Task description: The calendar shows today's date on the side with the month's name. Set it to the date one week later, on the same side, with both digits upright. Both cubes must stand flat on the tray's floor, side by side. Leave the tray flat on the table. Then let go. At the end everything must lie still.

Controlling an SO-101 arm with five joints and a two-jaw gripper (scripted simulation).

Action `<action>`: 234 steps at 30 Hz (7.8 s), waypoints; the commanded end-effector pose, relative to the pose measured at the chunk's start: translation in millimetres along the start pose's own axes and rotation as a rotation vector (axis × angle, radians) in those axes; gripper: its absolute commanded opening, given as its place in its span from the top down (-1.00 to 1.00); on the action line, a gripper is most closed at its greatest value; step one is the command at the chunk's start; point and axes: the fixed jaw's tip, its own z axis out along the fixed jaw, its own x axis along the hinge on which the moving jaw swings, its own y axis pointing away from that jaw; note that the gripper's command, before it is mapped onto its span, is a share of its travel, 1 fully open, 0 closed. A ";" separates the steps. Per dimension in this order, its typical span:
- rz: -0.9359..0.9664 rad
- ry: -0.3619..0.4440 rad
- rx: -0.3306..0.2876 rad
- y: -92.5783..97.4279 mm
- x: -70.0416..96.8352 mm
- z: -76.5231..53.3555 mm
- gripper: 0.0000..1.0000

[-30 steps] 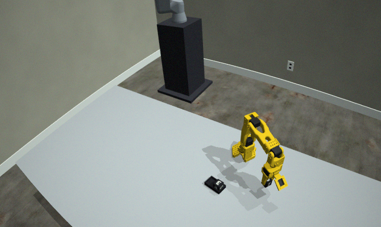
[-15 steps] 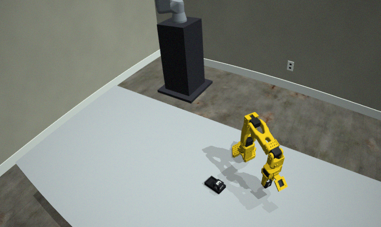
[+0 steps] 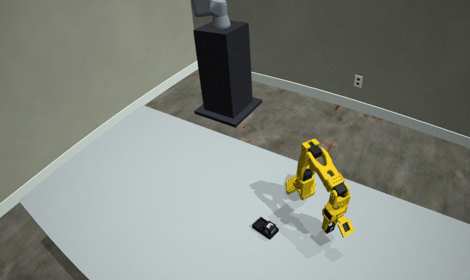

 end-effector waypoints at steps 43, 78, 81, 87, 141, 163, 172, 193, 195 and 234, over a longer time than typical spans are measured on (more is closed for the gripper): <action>-0.012 -0.028 -0.002 1.4 -3.6 9.7 0.81; -0.012 -0.028 -0.002 1.4 -3.6 9.7 0.31; -0.012 -0.028 -0.002 1.4 -3.6 9.7 0.29; -0.012 -0.028 -0.002 1.4 -3.6 9.7 0.29; -0.012 -0.037 -0.002 1.3 -3.1 -51.9 0.29; -0.011 -0.499 -0.014 1.3 -3.5 -130.1 0.30; -0.011 -0.528 -0.015 1.2 -2.3 -134.9 0.30; -0.204 -0.527 0.040 0.0 -0.1 -131.3 0.30; -0.255 -0.527 0.055 -0.4 0.4 -130.3 0.30; -1.441 -0.425 0.392 -13.7 11.3 -108.4 0.30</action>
